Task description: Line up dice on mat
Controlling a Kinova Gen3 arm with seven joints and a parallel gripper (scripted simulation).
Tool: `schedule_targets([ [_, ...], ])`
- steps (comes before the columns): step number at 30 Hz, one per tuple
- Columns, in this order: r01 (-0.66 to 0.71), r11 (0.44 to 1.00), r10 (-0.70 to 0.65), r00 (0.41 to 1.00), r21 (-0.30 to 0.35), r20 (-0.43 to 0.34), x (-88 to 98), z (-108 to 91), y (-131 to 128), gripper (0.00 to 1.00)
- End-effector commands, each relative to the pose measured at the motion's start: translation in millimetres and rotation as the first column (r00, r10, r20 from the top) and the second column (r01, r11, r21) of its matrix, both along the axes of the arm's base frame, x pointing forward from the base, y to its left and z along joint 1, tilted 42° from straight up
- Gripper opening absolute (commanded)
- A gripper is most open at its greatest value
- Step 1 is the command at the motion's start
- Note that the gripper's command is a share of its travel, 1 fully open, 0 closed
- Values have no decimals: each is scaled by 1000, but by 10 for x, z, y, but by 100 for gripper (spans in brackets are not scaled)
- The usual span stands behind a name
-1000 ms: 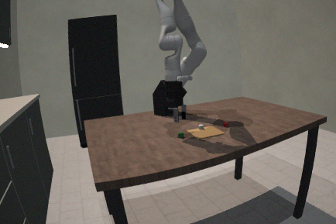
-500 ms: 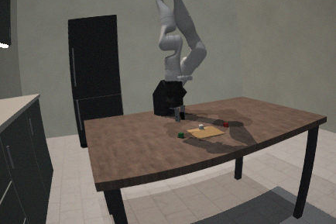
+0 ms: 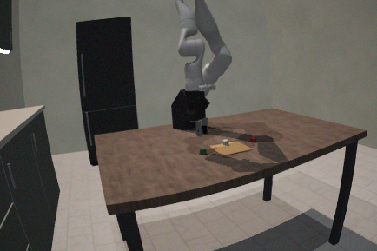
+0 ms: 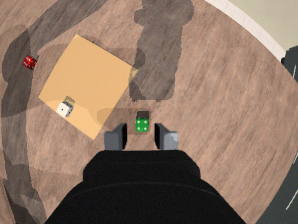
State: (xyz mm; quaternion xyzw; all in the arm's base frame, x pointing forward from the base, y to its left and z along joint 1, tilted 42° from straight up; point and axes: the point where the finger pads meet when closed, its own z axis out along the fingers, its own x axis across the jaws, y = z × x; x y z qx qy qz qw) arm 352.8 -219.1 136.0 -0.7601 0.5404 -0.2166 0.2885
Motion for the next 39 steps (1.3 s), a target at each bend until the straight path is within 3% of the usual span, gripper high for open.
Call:
schedule_targets([
  [1, 19, 1000, -19, 1000, 4, 3, 11, 17, -52, 70],
  [18, 18, 1000, -18, 1000, 5, 3, 28, -8, -38, 70],
  [39, 15, 1000, -15, 1000, 7, 1, 179, -196, 37, 70],
])
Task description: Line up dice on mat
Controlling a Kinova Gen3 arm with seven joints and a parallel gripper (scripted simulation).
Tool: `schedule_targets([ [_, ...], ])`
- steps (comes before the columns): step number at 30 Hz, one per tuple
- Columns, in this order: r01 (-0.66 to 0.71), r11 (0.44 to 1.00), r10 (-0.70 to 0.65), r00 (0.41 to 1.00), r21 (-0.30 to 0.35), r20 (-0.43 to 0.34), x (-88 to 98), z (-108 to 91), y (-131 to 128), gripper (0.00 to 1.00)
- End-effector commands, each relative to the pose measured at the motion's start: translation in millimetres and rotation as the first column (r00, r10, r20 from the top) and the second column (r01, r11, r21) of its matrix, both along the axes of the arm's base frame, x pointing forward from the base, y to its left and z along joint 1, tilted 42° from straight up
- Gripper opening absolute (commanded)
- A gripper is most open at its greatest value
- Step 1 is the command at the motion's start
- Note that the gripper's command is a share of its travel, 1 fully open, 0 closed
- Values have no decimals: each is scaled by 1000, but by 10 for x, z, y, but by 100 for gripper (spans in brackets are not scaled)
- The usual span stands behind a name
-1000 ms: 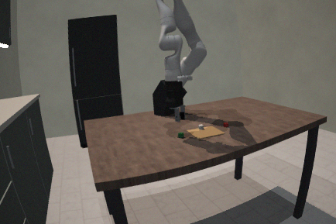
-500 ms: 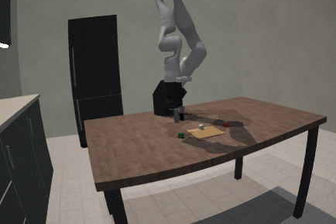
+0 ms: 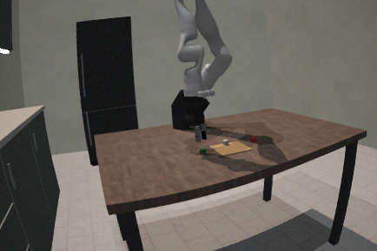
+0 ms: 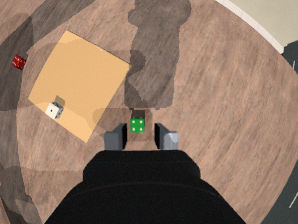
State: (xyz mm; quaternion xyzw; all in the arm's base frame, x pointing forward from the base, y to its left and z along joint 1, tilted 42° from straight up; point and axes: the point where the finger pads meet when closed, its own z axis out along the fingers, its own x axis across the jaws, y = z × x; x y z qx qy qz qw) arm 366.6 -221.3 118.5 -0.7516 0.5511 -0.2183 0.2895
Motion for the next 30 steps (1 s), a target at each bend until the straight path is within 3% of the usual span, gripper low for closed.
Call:
schedule_targets([
  [1, -11, 1000, 11, 1000, -2, 0, 51, -33, 61, 70],
  [30, -10, 1000, 10, 1000, -3, 0, 200, -197, 103, 70],
])
